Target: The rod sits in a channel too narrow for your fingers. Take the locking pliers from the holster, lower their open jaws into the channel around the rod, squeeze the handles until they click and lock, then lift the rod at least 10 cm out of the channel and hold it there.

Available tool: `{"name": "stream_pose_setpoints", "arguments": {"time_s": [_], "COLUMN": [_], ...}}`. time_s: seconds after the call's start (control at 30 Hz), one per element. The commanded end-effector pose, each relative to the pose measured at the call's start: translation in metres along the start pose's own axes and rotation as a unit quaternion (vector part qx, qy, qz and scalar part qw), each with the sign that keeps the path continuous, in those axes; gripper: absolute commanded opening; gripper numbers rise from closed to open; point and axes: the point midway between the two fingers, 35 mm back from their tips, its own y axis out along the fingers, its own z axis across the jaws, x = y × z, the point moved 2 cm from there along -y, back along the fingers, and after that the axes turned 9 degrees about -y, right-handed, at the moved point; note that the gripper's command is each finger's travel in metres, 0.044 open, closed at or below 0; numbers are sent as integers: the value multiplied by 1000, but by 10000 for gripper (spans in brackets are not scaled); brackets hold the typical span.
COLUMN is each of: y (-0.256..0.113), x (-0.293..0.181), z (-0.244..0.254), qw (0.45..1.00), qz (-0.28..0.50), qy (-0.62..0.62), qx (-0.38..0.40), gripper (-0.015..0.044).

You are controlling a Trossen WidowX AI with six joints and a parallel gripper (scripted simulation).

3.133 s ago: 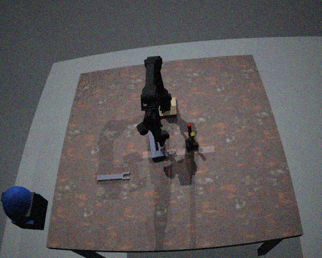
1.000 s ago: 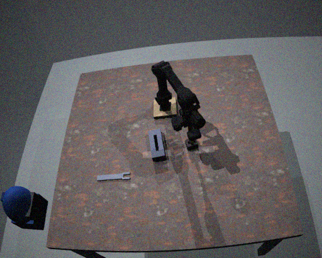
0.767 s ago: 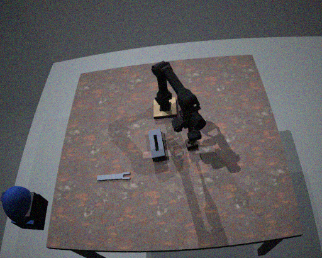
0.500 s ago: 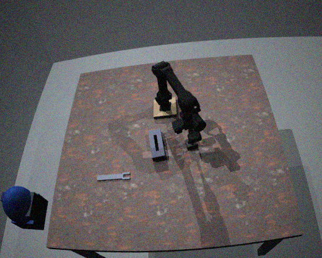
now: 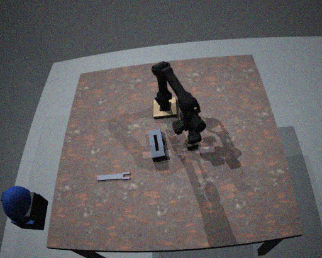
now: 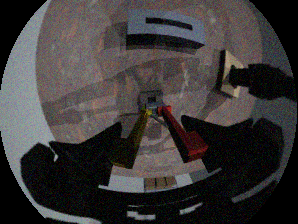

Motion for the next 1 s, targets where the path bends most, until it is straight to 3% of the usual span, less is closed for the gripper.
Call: {"name": "stream_pose_setpoints", "arguments": {"time_s": [0.0,0.97], "y": [0,0], "x": [0,0], "z": [0,0], "qw": [1000,1000], "qz": [0,0], "qy": [1,1], "qx": [0,0], "gripper": [423,384]}}
